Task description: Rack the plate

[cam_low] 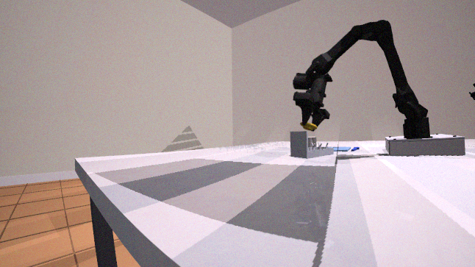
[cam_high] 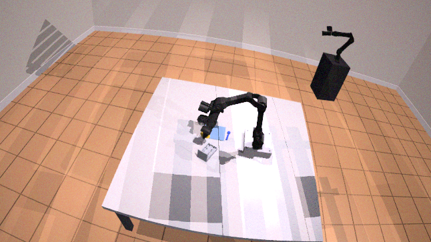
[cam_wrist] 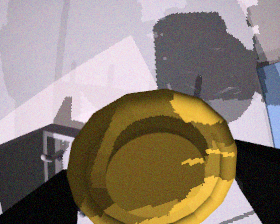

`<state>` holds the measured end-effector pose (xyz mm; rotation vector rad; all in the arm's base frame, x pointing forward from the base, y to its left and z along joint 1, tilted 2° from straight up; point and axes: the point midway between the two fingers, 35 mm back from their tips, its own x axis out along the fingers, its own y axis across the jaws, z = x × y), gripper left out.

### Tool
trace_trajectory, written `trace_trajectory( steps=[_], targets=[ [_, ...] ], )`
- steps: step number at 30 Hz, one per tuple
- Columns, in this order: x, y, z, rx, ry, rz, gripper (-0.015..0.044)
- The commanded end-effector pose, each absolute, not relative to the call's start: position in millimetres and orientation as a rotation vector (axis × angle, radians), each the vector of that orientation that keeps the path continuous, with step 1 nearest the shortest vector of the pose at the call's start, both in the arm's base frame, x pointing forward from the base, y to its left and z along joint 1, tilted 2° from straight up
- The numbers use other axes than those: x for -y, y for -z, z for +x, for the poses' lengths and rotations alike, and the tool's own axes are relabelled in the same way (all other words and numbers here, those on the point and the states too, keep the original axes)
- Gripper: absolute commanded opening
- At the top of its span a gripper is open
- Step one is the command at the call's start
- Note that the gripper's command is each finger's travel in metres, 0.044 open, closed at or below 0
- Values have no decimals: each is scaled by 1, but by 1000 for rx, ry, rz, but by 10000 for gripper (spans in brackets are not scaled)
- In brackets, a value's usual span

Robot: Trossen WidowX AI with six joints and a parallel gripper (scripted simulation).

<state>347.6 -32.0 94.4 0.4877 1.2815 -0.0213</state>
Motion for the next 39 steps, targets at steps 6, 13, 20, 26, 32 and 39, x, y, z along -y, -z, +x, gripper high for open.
trace_trajectory(
  steps=[6, 13, 20, 26, 32, 39],
  targets=[
    [32, -63, 370, -1128, -196, 492, 0],
    [32, -48, 378, -993, -339, 471, 0],
    [32, -37, 380, -847, -471, 432, 0],
    [32, -31, 376, -715, -574, 385, 0],
    [31, -28, 367, -577, -669, 325, 0],
    [29, -27, 351, -411, -768, 239, 0]
  ],
)
